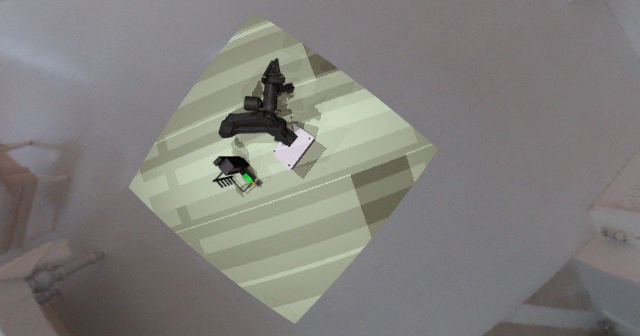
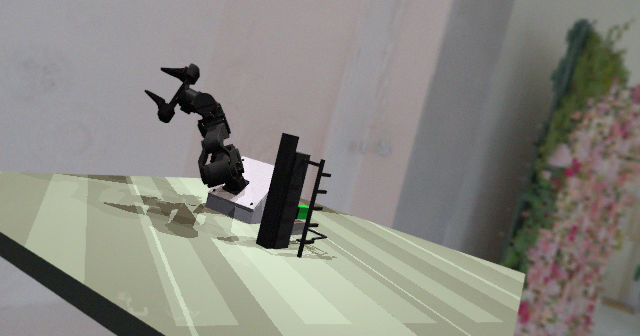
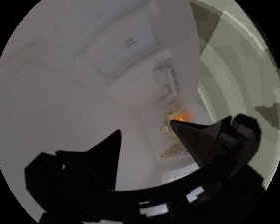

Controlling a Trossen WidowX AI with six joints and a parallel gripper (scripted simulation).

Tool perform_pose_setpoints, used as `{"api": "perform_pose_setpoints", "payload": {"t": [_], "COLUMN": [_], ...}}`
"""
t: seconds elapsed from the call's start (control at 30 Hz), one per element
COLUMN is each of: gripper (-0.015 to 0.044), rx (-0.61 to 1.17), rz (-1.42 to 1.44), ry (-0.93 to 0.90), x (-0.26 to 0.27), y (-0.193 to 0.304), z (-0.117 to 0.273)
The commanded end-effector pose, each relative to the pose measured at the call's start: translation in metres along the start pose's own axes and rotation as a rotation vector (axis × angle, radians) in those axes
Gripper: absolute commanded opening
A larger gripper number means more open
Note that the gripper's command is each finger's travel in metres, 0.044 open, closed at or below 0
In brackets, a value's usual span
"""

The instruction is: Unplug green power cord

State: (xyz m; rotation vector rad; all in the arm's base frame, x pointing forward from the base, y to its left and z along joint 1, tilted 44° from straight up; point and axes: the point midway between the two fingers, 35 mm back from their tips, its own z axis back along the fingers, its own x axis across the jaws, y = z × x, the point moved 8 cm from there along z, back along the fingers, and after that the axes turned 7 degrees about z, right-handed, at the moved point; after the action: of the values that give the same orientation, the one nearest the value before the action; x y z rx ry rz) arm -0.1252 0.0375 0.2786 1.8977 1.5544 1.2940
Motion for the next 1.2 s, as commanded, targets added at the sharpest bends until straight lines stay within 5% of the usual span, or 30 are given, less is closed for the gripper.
{"api": "perform_pose_setpoints", "payload": {"t": [0.0,0.27,0.7,1.17], "gripper": [0.0374,0.0164,0.0160,0.0160], "rx": [-0.007,-0.238,-0.283,0.213], "rz": [-0.008,-0.365,-0.854,-1.015], "ry": [-0.009,-0.464,-1.473,-2.635], "x": [0.002,0.074,0.174,0.181], "y": [-0.001,-0.035,-0.072,-0.052], "z": [0.000,0.010,0.115,0.281]}}
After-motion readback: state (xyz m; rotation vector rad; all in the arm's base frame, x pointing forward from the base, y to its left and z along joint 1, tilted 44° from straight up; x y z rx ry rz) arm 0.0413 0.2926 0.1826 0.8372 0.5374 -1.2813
